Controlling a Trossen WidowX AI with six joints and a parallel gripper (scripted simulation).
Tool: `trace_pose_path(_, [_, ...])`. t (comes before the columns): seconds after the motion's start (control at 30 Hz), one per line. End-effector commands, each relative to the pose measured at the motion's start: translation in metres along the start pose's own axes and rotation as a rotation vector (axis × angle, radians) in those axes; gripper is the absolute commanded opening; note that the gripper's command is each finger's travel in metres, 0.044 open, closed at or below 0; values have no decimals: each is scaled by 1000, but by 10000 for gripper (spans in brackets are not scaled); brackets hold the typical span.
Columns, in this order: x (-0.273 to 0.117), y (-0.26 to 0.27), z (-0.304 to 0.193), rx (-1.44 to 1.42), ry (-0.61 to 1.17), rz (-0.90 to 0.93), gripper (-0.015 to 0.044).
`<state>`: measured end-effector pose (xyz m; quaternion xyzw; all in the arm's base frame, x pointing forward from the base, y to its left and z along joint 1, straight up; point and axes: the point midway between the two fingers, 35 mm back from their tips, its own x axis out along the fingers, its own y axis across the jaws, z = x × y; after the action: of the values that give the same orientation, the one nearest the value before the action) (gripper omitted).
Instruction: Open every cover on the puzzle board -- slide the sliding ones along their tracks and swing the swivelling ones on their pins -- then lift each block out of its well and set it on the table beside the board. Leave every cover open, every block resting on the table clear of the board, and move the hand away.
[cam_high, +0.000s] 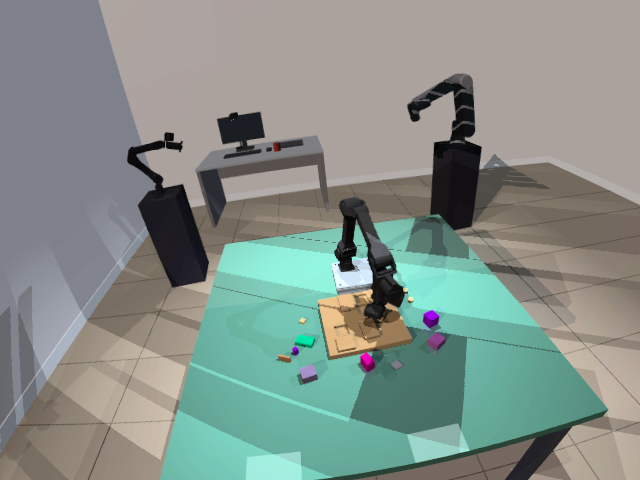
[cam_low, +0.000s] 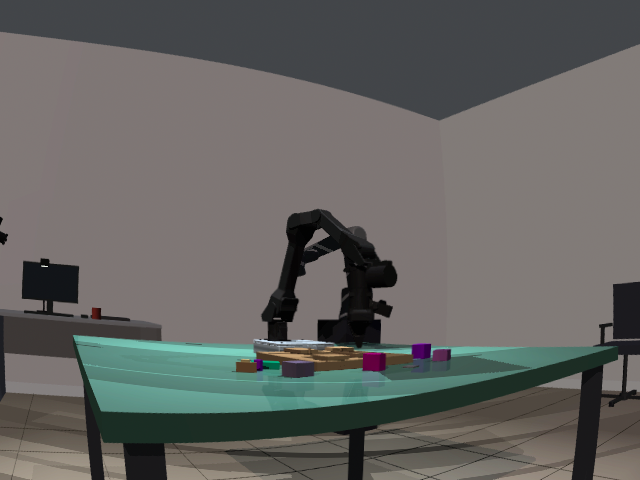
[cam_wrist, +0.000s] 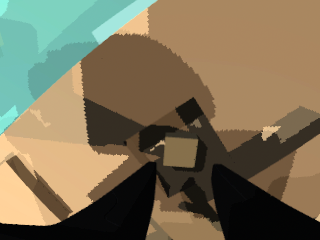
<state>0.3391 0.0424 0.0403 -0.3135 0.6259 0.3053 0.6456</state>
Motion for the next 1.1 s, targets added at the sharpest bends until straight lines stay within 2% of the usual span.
trace_pose_path(0.0, [4,1,0,-6,-2,3,144])
trace_pose_path(1.07, [24,1,0,-2,1,1,137])
